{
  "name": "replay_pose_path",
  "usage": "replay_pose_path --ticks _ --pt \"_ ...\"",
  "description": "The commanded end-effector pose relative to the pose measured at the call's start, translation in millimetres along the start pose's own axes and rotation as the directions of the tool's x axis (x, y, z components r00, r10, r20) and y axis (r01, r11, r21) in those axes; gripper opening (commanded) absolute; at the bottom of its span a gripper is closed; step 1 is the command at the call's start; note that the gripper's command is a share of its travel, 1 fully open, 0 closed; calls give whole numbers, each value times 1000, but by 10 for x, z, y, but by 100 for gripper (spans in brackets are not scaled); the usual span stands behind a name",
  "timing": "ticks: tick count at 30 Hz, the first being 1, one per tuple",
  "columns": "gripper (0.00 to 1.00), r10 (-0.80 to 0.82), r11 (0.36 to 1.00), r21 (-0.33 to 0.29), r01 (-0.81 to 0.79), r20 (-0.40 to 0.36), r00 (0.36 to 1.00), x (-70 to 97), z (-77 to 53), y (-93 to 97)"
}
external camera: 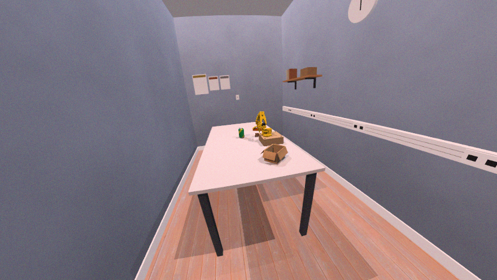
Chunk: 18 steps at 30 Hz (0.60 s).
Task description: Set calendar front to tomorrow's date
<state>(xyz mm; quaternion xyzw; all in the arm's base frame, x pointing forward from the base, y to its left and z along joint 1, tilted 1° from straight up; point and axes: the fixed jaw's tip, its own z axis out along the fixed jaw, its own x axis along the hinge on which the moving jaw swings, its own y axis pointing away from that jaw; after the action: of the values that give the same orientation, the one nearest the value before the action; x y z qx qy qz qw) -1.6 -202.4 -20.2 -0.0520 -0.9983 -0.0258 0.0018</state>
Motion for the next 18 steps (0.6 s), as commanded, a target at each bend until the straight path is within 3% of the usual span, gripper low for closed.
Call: replay_pose_path --ticks 1,7,18 --pt "36 -2 1000 20 2 3 1000 8 -167 -24" --pt "36 -2 1000 20 2 3 1000 9 -260 -10" --pt "36 -2 1000 20 2 3 1000 9 -265 -9"
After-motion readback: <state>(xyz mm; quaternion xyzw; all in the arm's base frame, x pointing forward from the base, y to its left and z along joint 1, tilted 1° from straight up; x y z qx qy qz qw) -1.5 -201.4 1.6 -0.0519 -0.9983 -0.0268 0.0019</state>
